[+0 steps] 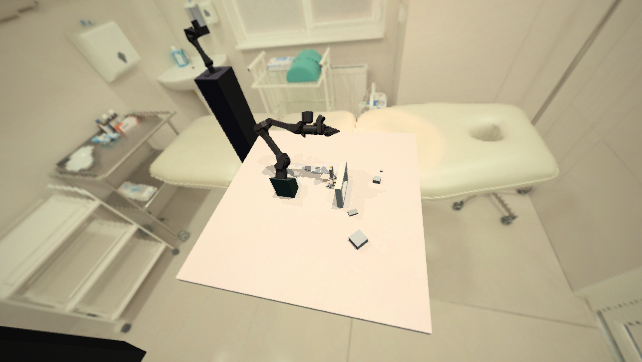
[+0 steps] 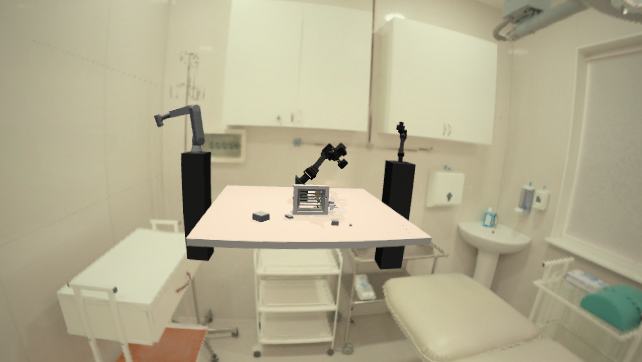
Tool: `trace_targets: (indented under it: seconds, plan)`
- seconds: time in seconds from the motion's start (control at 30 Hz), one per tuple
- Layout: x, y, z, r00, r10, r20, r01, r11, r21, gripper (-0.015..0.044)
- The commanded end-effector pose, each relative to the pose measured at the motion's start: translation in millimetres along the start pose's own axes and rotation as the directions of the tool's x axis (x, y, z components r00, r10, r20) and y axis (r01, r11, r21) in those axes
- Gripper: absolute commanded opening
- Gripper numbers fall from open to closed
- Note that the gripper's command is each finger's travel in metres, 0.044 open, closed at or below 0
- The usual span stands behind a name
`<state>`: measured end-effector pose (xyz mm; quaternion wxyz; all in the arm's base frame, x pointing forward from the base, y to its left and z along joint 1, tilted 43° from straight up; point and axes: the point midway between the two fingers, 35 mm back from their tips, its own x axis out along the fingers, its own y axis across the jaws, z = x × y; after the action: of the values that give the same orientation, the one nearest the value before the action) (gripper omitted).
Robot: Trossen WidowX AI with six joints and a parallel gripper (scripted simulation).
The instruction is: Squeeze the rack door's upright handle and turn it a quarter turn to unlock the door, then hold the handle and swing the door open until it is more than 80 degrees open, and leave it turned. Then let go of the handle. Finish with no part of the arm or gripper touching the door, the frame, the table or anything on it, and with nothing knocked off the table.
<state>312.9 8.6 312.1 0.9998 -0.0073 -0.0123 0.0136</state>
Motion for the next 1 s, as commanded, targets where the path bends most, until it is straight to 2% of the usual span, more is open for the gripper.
trace_targets:
  seconds: [0.0,0.1,0.3,0.5,0.97]
  plan:
    - [0.6,0.1,-0.8,1.000,0.001,-0.005,-0.001,1.000,-0.001,0.0374]
    - [8.1,0.9,-12.2,0.997,0.019,-0.079,-0.021,1.000,-0.016,0.0295]
    - [22.7,2.3,-42.4,0.962,0.067,-0.265,-0.079,0.996,-0.032,0.0295]
    - [30.8,3.3,-72.3,0.892,0.119,-0.437,-0.140,0.990,-0.016,0.0295]
    - [28.5,5.7,-132.4,0.620,0.265,-0.738,-0.246,0.959,0.138,0.0295]
